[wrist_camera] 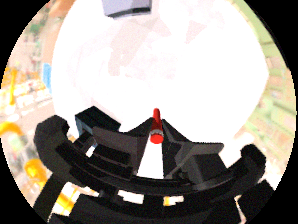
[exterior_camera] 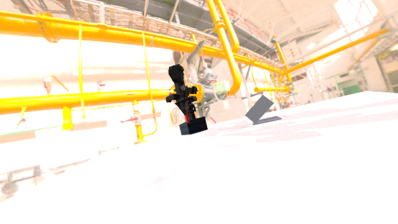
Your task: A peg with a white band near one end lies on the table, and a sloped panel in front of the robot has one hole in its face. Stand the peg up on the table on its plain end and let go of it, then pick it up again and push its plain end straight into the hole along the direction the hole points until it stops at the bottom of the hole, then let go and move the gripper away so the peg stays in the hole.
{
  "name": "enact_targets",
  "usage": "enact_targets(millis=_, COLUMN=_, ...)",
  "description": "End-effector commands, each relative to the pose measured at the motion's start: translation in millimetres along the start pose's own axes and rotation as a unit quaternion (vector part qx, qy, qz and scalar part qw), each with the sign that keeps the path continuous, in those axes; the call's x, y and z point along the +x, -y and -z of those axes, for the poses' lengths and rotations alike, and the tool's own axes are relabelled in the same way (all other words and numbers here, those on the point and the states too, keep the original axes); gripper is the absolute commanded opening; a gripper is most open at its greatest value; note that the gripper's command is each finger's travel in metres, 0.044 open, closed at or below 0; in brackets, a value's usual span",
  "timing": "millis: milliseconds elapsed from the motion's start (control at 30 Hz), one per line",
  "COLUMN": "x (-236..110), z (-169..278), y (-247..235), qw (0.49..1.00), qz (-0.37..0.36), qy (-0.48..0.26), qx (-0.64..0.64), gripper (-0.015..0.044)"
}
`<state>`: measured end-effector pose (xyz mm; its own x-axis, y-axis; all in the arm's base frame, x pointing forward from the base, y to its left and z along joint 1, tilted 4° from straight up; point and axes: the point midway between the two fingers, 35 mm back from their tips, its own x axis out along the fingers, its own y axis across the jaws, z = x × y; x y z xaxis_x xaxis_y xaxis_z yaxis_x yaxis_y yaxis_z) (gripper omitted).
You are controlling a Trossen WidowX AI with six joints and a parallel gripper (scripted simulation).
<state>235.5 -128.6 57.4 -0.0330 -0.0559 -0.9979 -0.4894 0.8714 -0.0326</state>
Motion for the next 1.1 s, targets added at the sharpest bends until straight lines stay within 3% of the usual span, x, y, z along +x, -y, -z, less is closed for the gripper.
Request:
enact_targets(millis=0, x=-4, z=-2, y=0, qw=1.0, qz=0.003, qy=0.001, qx=-0.004, gripper=0.0)
enact_targets(millis=1067, x=-13, z=-66, y=-11, qw=0.986, qz=0.044, qy=0.076, qx=-0.141, gripper=0.0)
